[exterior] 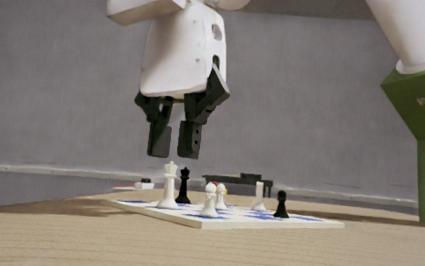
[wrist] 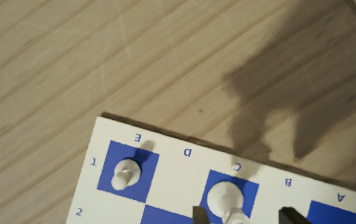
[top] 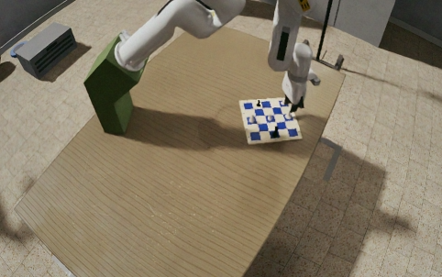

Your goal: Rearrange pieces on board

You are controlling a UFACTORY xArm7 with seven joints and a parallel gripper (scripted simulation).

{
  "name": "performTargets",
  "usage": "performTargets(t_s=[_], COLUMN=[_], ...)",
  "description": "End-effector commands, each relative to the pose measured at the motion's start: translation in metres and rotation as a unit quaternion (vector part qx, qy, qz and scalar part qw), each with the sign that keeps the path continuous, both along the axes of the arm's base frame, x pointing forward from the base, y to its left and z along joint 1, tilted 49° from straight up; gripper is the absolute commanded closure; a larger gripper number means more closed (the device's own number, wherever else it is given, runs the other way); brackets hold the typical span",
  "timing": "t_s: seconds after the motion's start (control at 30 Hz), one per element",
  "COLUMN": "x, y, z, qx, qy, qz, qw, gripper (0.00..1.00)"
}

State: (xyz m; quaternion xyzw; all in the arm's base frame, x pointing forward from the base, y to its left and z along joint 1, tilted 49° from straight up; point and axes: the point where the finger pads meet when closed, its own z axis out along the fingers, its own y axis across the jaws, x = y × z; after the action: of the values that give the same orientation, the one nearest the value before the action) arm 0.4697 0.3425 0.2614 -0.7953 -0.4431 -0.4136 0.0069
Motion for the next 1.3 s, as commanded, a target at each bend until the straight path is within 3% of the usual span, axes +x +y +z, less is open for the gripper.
performTargets(t_s=[0.0,0.57,1.27], x=[0.004,0.024,0.025], y=[0.002,0.014,0.014], z=[-0.003,-0.022,-0.024], qx=[0.0,0.0,0.0], qy=[-0.001,-0.001,-0.001], qz=[-0.001,-0.001,-0.001], qw=[1.0,1.0,1.0], gripper=[0.57,0.57,0.57])
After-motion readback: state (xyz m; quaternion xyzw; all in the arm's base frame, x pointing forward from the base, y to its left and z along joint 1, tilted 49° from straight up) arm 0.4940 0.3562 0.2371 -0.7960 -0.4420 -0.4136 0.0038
